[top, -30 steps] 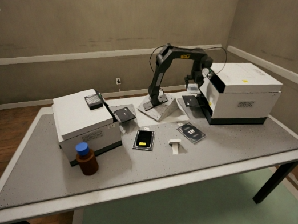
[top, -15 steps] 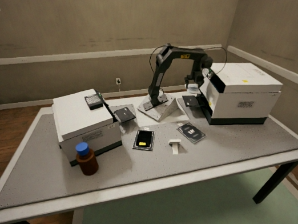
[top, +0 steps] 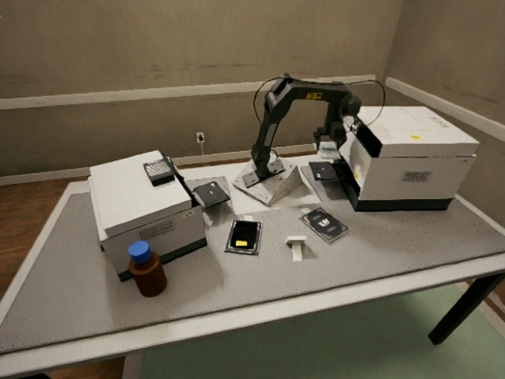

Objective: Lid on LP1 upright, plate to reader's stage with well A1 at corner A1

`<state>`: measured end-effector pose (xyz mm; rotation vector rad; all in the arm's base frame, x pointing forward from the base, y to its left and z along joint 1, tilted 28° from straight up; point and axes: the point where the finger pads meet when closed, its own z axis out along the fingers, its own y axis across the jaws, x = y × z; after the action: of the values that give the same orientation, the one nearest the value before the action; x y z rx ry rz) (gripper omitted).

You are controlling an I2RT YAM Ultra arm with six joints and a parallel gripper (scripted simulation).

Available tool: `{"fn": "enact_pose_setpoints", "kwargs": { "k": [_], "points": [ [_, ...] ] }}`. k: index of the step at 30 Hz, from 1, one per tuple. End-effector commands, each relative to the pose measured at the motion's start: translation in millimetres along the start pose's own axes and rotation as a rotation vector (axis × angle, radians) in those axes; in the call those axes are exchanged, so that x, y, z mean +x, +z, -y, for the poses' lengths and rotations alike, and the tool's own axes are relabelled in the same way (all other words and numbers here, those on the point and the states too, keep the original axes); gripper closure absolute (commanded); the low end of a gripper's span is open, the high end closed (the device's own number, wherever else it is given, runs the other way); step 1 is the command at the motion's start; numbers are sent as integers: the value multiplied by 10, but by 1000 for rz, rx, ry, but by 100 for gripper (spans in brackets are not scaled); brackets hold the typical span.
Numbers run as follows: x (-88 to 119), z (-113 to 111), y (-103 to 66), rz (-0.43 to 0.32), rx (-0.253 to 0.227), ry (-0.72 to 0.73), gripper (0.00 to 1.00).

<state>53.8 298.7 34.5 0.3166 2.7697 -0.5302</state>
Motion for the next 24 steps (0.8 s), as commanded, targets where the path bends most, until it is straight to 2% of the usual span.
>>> {"fn": "enact_pose_setpoints", "kwargs": {
  "k": [1,4,24],
  "points": [
    [-21,16,29,11,-12,-12,14],
    [7,23,23,13,-23,-22,14],
    [-48,23,277,8,-17,-10,14]
  ]
}}
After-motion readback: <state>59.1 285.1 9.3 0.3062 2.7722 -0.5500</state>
